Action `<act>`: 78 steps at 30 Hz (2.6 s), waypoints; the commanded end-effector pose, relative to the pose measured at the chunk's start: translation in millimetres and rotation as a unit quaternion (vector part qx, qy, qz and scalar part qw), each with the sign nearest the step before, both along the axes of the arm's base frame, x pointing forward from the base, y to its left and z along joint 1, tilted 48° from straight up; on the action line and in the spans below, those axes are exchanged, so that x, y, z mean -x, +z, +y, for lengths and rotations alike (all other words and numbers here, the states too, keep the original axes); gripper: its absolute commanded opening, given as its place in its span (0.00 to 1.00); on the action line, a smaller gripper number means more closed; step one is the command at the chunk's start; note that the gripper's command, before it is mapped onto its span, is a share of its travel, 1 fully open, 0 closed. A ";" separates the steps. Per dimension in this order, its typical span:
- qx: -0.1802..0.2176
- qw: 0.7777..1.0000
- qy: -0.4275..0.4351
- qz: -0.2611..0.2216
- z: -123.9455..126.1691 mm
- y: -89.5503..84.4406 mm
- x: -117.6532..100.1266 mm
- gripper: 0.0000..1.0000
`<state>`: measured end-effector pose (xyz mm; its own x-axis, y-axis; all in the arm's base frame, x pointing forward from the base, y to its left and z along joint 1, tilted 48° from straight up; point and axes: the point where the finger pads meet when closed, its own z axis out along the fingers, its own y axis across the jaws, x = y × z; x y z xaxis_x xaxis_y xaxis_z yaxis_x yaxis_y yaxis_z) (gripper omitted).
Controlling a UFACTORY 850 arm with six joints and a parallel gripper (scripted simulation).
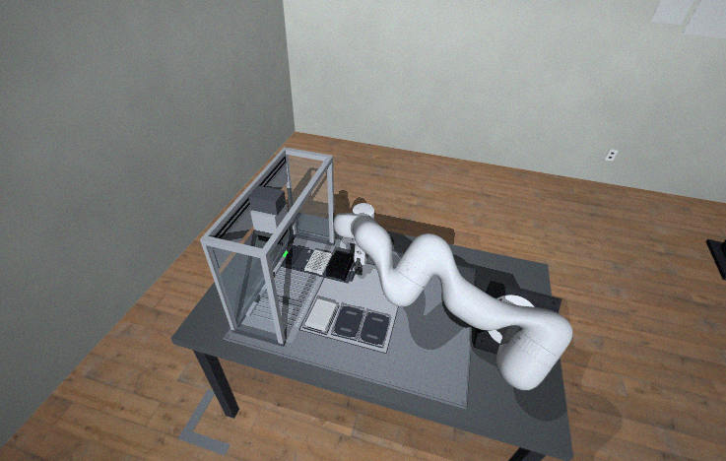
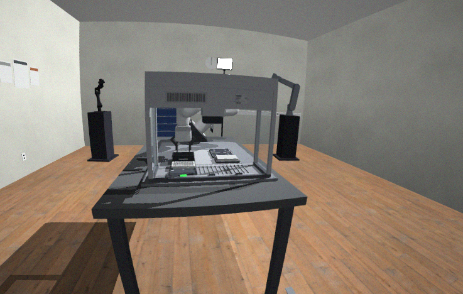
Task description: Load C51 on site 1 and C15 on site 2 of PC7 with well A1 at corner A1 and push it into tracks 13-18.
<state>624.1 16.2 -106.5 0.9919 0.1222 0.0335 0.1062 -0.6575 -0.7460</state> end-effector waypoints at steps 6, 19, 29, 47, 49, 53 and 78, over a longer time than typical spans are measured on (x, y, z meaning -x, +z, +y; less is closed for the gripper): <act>0.000 1.000 0.000 -0.001 -11.8 10.6 -1.9 0.82; 0.000 1.000 0.000 -0.001 -25.4 22.8 -3.1 0.82; 0.000 1.000 0.000 -0.001 -37.8 33.9 -4.2 0.82; 0.000 1.000 0.000 -0.001 -57.7 51.6 -6.0 0.82; 0.000 1.000 0.000 -0.001 -60.2 53.9 -6.3 0.82; 0.000 1.000 0.000 -0.001 -62.6 56.1 -6.5 0.82; 0.000 1.000 0.000 -0.001 -91.2 81.6 -9.1 0.82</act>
